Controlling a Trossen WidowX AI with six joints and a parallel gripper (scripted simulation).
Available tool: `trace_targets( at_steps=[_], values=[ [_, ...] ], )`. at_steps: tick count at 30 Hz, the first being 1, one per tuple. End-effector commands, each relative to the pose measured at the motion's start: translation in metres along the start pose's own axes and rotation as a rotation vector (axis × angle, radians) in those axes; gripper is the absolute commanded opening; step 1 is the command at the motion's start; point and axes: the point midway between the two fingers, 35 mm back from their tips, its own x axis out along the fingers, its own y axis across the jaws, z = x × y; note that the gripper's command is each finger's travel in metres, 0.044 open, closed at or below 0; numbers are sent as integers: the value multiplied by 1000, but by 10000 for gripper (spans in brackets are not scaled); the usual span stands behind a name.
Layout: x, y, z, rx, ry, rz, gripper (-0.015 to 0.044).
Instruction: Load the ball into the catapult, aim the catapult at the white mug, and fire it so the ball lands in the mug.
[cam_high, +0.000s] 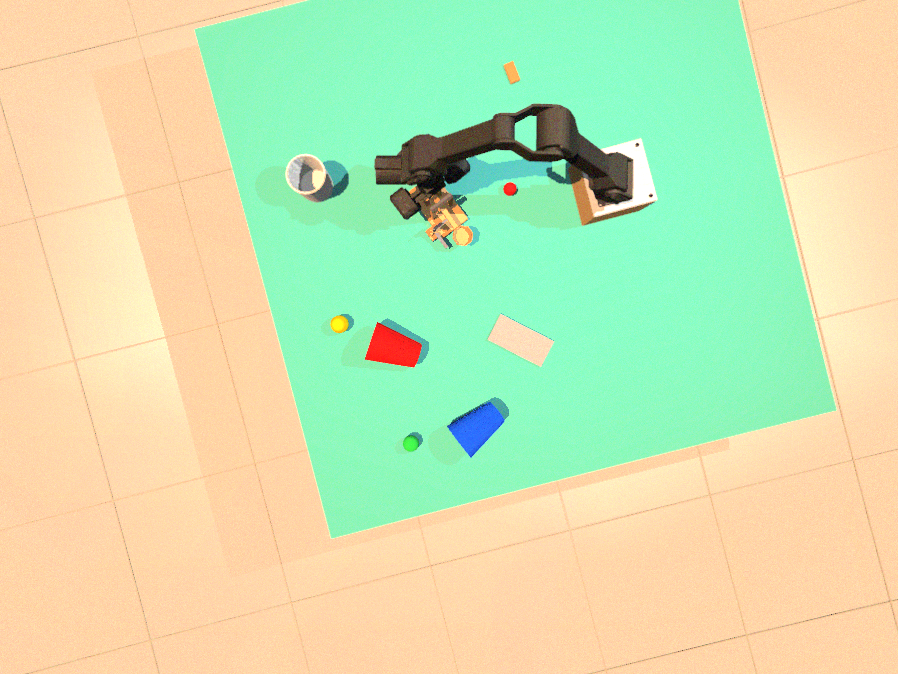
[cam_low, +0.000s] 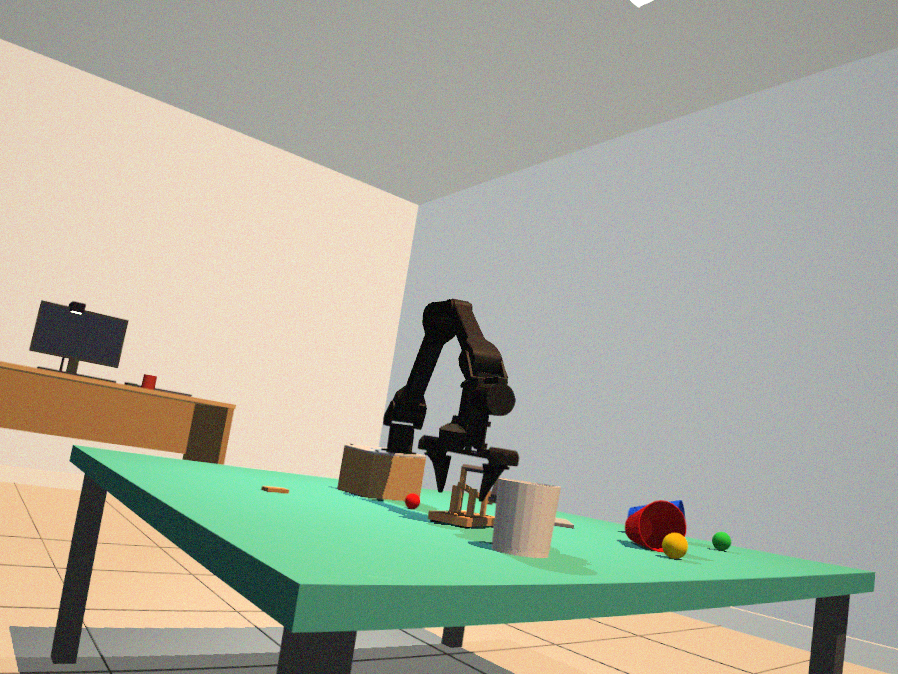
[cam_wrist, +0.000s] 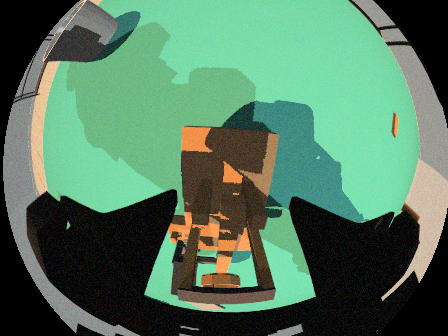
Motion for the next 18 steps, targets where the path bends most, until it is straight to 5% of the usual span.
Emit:
trace_targets(
  at_steps=[1, 12, 18],
  values=[
    [-60, 3, 3, 4, -20, 26, 440],
    [-78, 0, 0, -1, -17, 29, 440],
    [-37, 1, 1, 2, -16, 28, 440]
  ],
)
